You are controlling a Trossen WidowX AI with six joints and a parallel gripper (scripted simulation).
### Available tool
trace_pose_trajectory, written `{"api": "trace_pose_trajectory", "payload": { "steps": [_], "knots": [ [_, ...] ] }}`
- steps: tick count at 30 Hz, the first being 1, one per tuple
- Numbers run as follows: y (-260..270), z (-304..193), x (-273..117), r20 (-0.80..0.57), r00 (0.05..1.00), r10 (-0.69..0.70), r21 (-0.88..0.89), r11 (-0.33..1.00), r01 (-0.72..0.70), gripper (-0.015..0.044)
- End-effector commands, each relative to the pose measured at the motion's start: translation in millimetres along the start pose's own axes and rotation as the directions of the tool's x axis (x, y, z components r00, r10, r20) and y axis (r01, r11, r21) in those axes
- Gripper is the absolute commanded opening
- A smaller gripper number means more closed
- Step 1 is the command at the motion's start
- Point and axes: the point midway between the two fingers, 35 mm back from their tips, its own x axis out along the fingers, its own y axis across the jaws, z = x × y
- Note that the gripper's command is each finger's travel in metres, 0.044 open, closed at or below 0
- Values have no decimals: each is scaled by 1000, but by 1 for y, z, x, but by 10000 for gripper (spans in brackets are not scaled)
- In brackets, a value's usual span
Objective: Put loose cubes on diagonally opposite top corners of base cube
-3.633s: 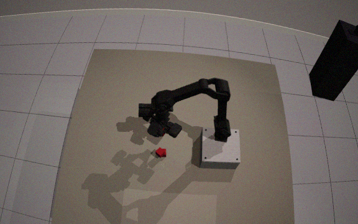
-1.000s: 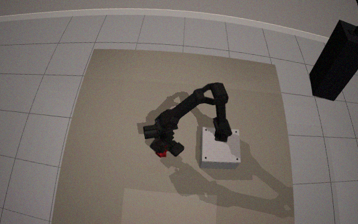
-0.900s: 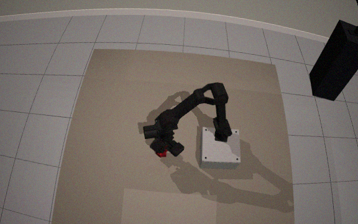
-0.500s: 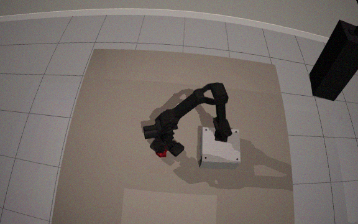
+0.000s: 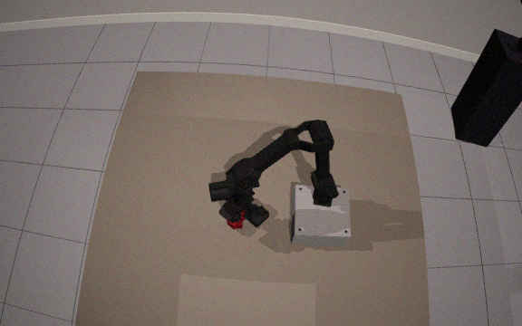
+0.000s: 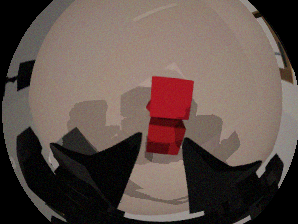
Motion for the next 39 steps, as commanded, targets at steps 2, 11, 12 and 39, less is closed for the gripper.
{"api": "trace_pose_trajectory", "payload": {
  "steps": [2,11,12,39],
  "knots": [
    [-1,2,-9,10,1000,-7,2,1000,7,205],
    [-1,2,-21,10,1000,-7,2,1000,7,205],
    [-1,2,-23,10,1000,-7,2,1000,7,205],
    [-1,1,-57,11,1000,-7,2,1000,7,205]
  ]
}}
